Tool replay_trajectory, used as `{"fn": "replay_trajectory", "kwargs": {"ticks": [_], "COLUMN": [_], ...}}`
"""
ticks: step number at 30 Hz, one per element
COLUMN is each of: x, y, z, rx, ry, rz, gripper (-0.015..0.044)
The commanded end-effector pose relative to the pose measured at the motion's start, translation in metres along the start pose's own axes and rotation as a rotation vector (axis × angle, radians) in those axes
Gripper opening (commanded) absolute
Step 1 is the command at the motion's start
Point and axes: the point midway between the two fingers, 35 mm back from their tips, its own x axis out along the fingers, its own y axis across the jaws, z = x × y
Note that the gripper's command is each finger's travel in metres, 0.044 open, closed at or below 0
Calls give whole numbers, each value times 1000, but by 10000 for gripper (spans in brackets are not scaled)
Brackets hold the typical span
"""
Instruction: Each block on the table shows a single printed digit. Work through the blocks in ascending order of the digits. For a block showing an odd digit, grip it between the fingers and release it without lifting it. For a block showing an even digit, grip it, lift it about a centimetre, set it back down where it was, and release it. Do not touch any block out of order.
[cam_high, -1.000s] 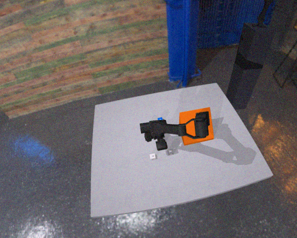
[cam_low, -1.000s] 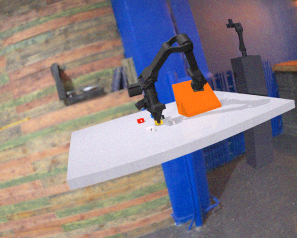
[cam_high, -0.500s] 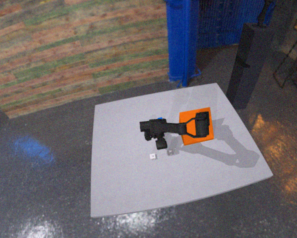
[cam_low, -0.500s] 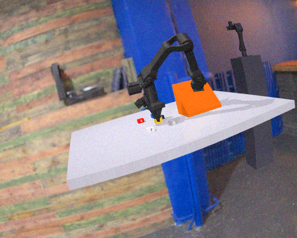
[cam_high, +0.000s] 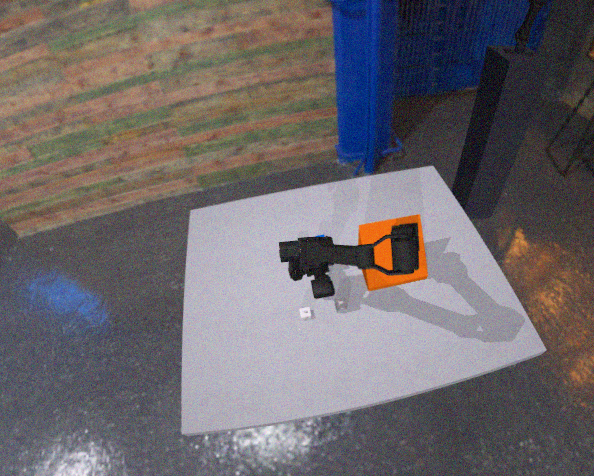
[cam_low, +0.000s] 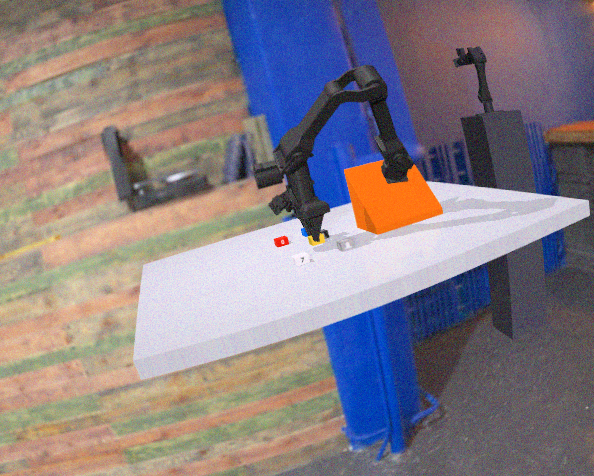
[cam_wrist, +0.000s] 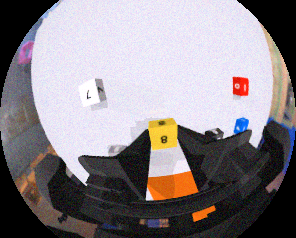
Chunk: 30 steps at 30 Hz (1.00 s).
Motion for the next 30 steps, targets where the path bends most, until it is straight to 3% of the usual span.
{"fn": "replay_trajectory", "kwargs": {"ticks": [1,26,30], "x": [0,15,15], "y": [1,1,1], "z": [0,0,0], "rx": [-5,-5,-5], "ry": [0,0,0], "rz": [3,4,4], "gripper": [120,120,225]}}
